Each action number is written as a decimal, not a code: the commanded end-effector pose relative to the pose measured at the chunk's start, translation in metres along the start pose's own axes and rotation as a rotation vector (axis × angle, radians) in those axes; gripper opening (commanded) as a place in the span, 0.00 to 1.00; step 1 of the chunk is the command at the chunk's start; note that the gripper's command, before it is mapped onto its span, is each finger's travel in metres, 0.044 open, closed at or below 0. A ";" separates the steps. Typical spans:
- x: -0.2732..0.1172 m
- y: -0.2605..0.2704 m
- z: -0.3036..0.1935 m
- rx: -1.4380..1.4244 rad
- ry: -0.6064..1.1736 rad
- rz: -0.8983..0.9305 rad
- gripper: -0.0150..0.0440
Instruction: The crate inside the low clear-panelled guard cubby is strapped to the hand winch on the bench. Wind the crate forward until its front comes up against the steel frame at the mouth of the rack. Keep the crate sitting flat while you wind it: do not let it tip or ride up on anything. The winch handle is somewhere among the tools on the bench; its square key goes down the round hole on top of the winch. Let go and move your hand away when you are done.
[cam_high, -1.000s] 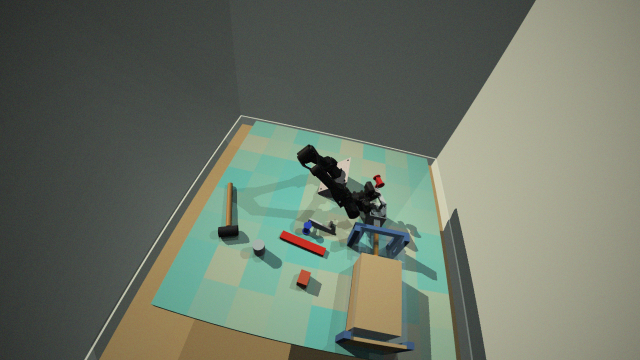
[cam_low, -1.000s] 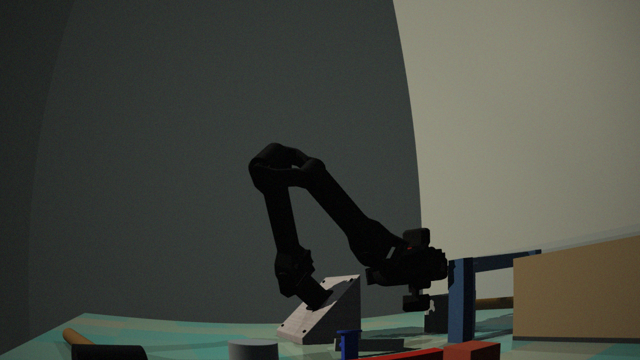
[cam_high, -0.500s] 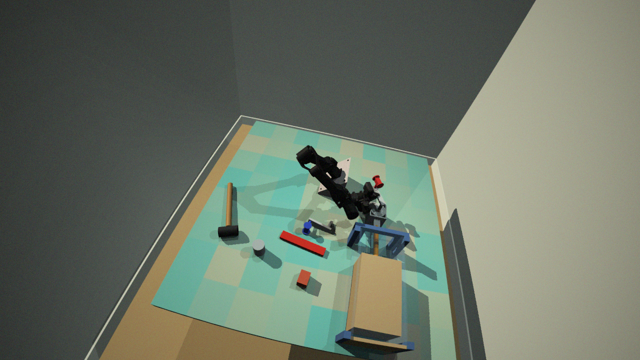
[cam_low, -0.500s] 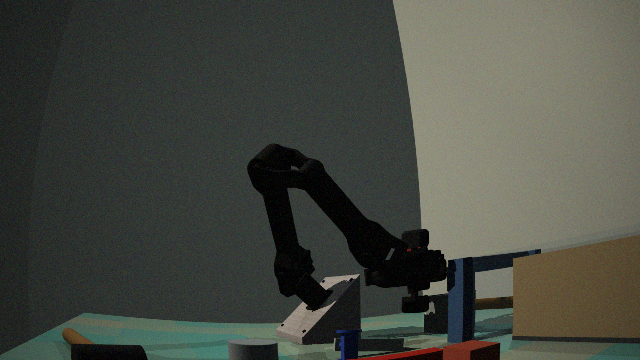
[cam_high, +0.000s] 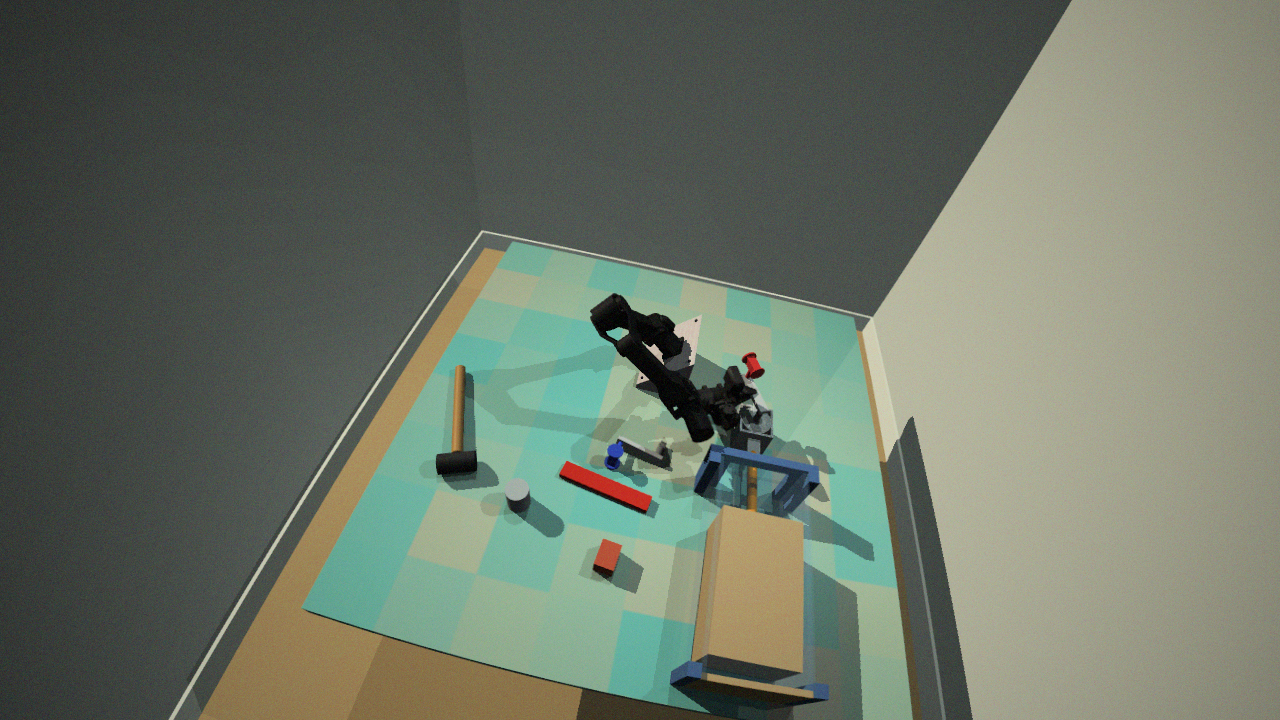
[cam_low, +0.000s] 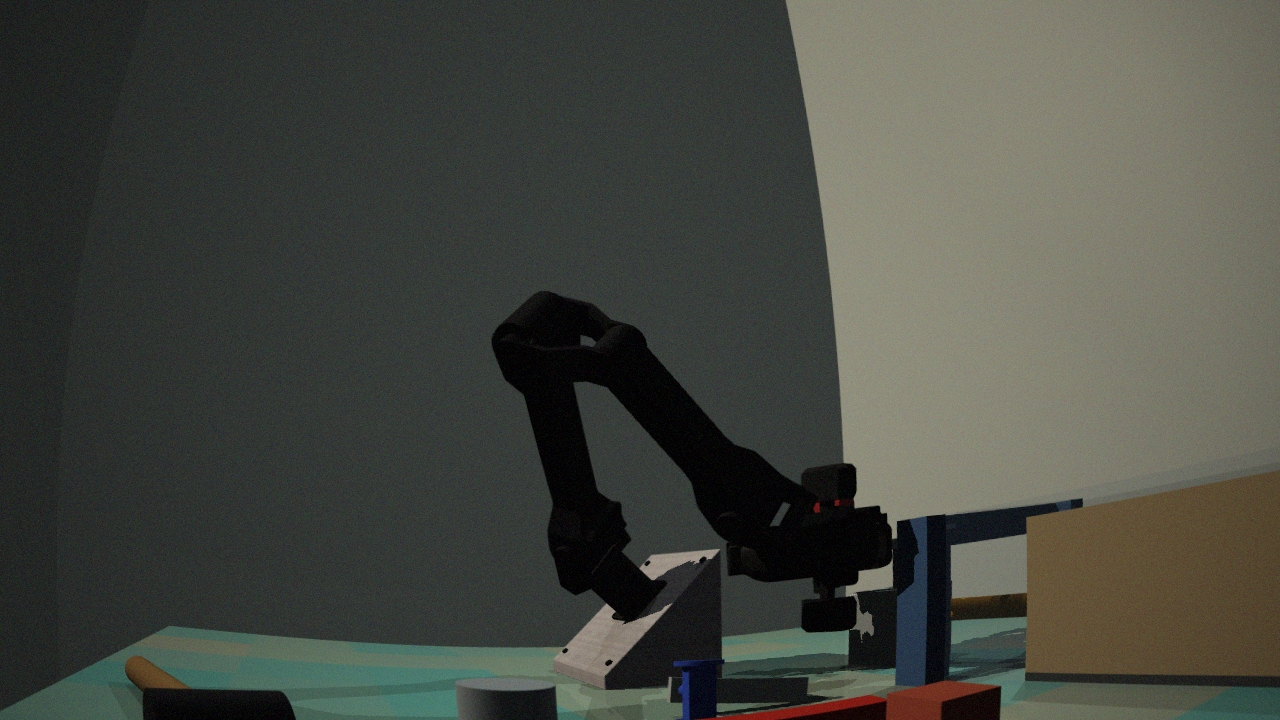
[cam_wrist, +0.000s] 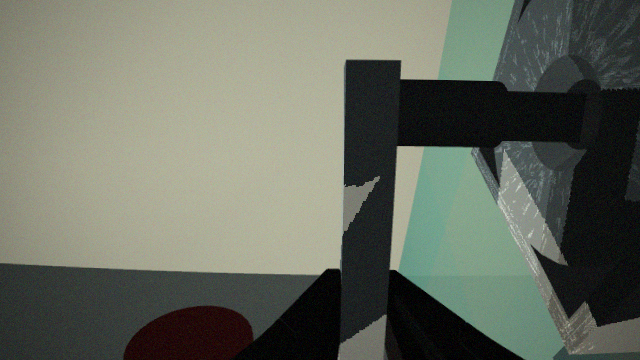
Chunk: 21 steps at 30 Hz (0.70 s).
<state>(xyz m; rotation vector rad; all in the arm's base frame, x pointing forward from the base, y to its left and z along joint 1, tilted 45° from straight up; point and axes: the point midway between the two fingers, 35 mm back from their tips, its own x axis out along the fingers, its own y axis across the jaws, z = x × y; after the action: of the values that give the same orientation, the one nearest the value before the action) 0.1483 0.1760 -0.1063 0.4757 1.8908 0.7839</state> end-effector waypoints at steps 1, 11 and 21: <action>0.000 0.000 0.001 -0.007 0.000 0.007 0.25; 0.001 -0.005 0.001 -0.006 0.000 0.007 0.25; 0.002 -0.007 0.001 -0.002 0.002 0.000 0.25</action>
<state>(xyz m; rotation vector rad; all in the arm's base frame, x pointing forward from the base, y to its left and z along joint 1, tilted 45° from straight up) 0.1476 0.1726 -0.1119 0.4761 1.8927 0.7884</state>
